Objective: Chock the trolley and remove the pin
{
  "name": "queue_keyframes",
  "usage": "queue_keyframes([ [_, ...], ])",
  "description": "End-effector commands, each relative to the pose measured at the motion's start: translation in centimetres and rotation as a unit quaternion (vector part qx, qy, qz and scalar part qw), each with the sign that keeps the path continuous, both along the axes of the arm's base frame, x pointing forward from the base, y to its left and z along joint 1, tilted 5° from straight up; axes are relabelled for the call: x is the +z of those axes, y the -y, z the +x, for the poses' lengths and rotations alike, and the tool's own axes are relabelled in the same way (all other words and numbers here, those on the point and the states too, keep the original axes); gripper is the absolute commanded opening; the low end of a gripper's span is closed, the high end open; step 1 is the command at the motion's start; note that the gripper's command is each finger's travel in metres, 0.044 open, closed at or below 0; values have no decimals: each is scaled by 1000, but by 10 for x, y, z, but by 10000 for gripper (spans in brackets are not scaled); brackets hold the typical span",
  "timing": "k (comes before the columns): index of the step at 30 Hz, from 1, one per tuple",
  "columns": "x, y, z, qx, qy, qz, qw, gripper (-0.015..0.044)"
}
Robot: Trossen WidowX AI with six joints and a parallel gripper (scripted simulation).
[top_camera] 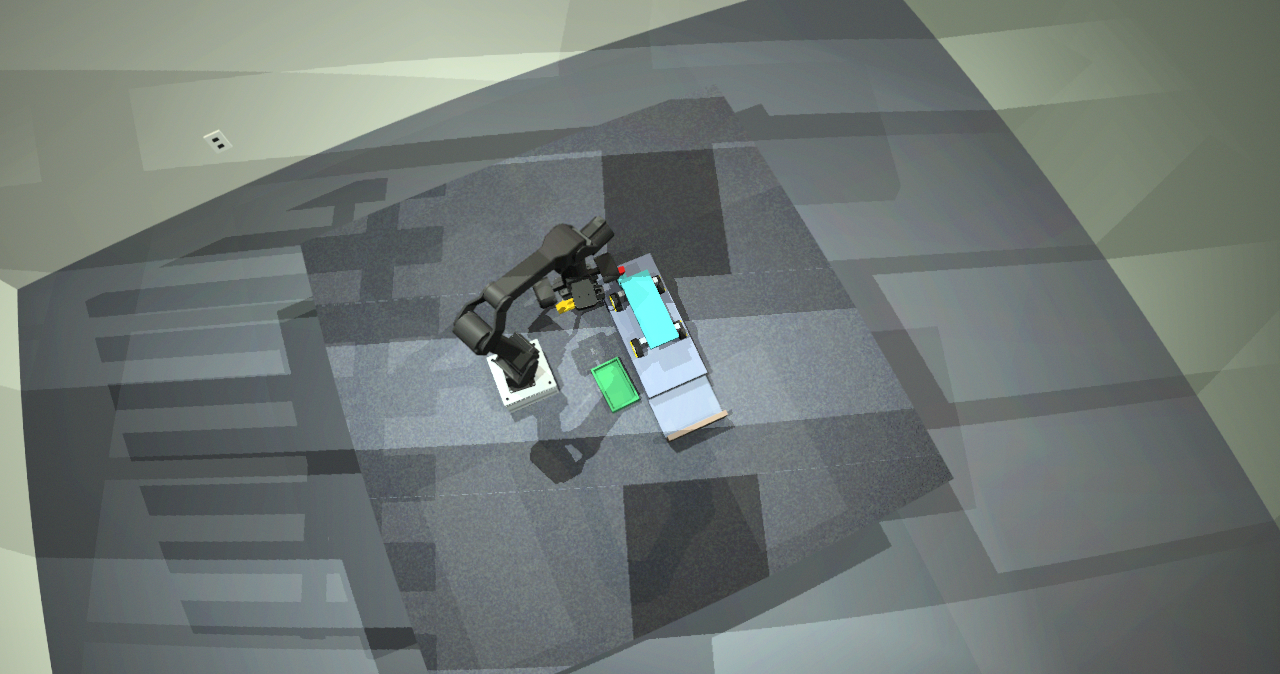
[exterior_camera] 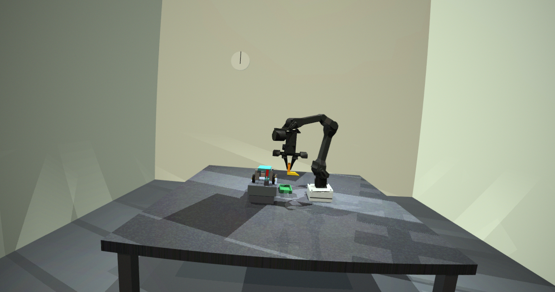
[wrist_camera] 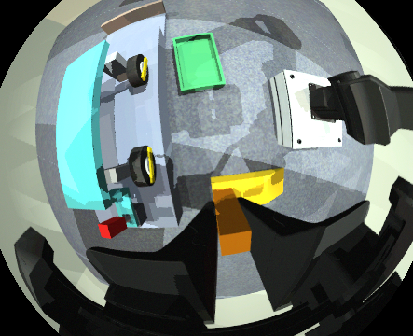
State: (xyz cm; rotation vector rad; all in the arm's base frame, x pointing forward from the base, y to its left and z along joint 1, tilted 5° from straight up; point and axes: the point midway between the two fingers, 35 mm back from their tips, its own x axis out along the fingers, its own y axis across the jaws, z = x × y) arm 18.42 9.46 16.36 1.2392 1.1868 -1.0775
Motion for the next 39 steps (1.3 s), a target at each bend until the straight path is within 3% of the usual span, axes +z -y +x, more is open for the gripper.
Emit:
queue_keyframes([
  [1, -1, 11, 2, 3, -2, 1, 1000, 0],
  [39, -9, 130, 35, 3, -1, -4, 1000, 0],
])
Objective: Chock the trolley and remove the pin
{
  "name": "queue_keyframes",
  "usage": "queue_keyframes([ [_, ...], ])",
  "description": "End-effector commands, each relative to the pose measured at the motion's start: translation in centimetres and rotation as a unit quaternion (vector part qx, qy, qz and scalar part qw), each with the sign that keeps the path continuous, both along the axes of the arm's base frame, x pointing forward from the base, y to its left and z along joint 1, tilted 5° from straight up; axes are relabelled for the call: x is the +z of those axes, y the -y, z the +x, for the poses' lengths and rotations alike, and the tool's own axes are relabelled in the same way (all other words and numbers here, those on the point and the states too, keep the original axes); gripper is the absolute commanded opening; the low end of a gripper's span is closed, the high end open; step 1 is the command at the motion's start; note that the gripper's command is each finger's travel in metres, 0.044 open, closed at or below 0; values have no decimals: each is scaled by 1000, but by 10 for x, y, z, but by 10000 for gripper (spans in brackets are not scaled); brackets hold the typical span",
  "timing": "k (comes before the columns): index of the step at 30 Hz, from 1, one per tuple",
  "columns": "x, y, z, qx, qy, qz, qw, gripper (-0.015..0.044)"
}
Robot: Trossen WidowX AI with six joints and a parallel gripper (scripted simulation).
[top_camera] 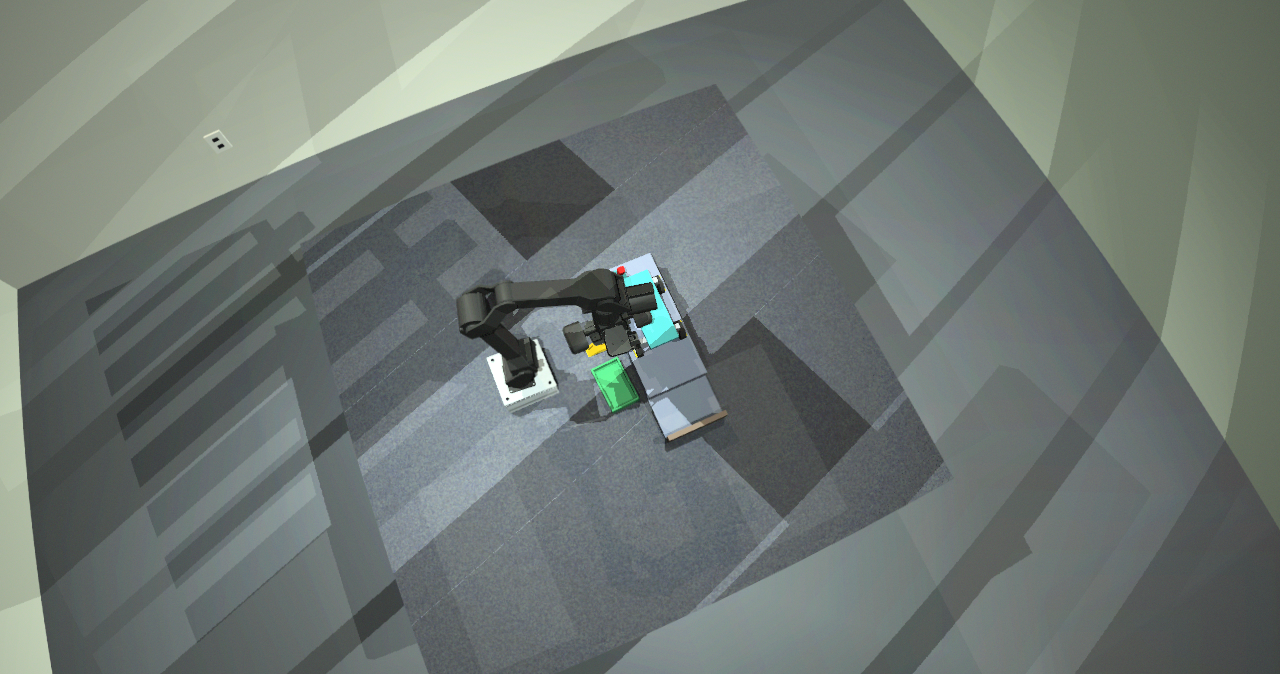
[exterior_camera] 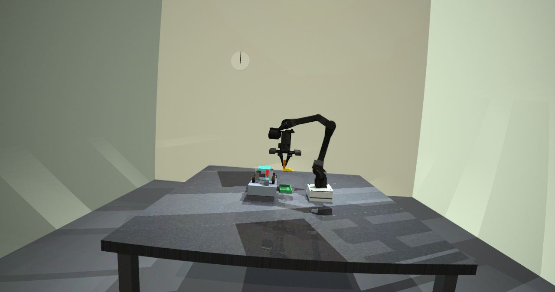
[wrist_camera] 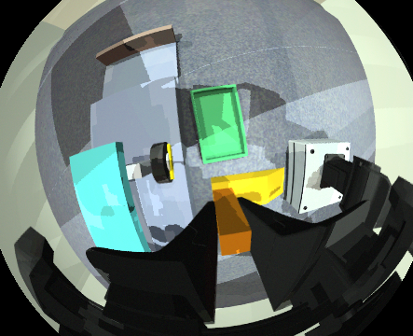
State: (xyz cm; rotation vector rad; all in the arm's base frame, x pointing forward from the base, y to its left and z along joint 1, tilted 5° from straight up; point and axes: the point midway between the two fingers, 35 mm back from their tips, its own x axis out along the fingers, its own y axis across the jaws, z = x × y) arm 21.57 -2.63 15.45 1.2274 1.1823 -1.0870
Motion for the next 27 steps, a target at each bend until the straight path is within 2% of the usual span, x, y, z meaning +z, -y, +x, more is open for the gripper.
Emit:
queue_keyframes([
  [1, -1, 13, 5, 3, 2, 2, 1000, 0],
  [27, -8, 116, 33, 2, 3, -3, 1000, 0],
])
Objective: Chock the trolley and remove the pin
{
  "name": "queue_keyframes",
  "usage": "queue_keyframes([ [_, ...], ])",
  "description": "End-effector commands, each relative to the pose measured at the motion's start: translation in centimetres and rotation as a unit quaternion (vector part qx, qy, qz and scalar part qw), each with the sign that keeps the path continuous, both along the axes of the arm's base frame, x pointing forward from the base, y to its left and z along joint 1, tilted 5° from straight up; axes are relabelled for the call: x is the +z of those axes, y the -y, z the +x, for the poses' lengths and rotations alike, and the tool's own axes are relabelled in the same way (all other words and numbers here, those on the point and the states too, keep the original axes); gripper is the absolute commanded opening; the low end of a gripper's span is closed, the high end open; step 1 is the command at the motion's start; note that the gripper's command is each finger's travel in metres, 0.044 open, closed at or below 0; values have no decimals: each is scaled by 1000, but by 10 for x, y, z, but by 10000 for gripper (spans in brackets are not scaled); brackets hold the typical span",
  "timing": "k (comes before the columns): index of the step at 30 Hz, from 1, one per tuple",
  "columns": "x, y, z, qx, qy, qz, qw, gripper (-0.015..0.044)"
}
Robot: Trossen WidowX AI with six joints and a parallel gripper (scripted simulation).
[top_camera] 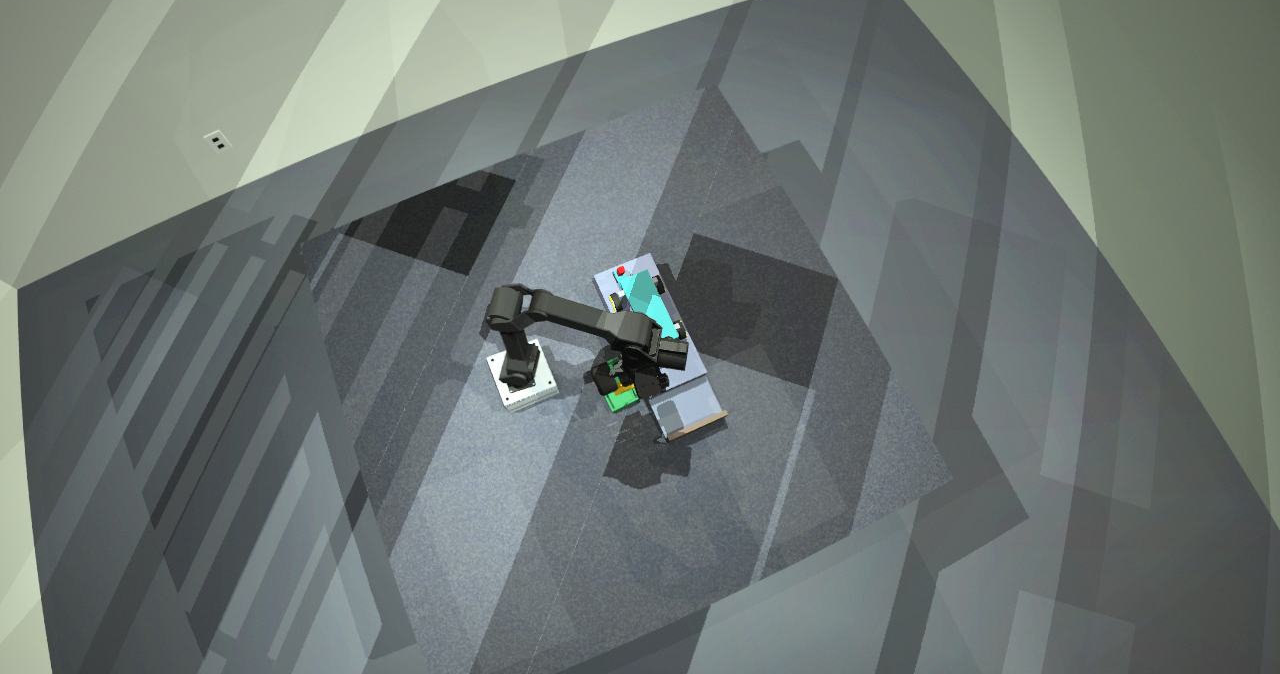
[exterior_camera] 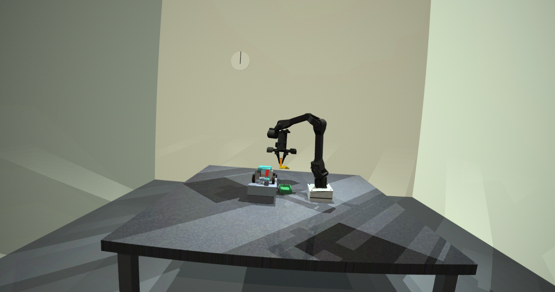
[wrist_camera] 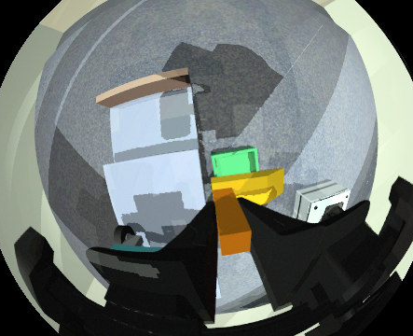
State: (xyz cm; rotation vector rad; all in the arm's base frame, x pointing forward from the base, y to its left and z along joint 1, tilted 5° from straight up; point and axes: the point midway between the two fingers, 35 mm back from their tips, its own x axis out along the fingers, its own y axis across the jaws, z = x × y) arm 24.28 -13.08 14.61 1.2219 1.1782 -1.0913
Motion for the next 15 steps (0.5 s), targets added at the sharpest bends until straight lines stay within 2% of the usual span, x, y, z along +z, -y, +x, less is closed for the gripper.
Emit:
queue_keyframes([
  [1, 0, 15, 7, 3, 3, 1, 1000, 0],
  [5, 0, 18, 8, -20, 2, 4, 1000, 0],
  [15, 0, 19, 9, -193, -10, 32, 981, 0],
])
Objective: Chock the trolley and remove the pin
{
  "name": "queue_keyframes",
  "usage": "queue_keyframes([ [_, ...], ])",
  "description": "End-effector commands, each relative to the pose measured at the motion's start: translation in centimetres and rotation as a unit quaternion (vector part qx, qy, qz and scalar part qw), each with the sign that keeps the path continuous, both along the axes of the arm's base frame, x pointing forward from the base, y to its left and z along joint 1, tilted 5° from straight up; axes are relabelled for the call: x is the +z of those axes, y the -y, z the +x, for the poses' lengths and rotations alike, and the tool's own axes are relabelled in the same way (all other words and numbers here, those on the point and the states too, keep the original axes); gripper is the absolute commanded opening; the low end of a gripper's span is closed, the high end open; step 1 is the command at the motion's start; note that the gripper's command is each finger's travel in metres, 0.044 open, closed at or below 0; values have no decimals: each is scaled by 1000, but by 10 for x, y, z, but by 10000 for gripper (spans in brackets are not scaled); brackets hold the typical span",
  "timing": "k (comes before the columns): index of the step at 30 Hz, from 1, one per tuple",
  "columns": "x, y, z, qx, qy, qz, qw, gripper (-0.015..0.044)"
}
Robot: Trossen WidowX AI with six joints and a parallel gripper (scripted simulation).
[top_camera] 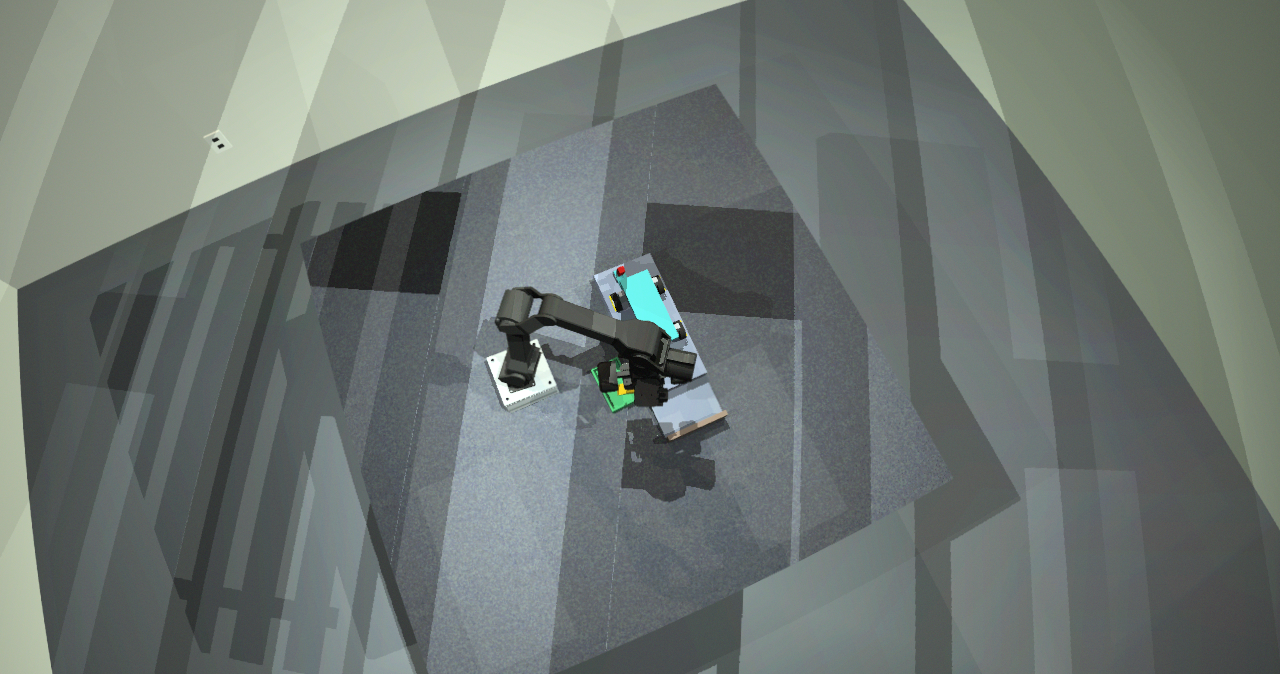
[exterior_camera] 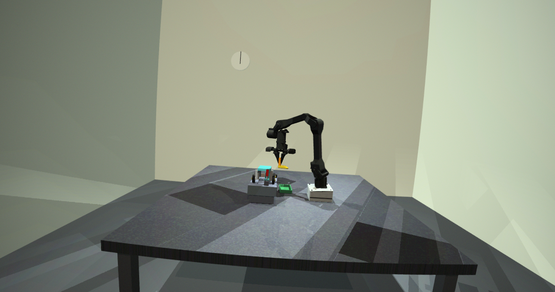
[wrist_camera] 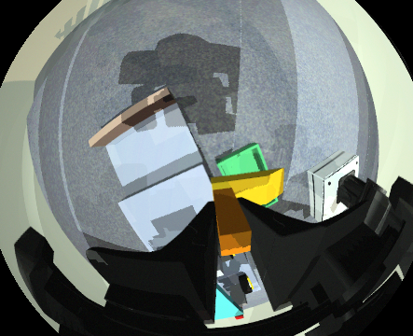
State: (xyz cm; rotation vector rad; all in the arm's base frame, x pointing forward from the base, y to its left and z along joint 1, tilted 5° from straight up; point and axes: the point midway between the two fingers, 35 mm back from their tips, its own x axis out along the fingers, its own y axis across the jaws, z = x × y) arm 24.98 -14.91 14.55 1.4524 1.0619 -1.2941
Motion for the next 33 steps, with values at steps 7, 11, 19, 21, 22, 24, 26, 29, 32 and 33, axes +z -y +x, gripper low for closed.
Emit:
queue_keyframes([
  [7, 0, 1, 2, -172, -10, 29, 985, 0],
  [11, 0, 2, 2, -241, -15, 40, 969, 0],
  [19, 0, 2, 2, -377, -26, 61, 924, 0],
  [21, 0, 3, 2, -410, -29, 66, 909, 0],
  [22, 0, 3, 2, -426, -30, 68, 902, 0],
  [24, 0, 3, 2, -458, -33, 73, 885, 0],
  [26, 0, 3, 2, -489, -37, 77, 868, 0],
  [29, 0, 4, 2, -535, -42, 84, 840, 0],
  [32, 0, 4, 2, -577, -47, 90, 811, 0],
  [33, 0, 4, 2, -584, -48, 91, 805, 0],
])
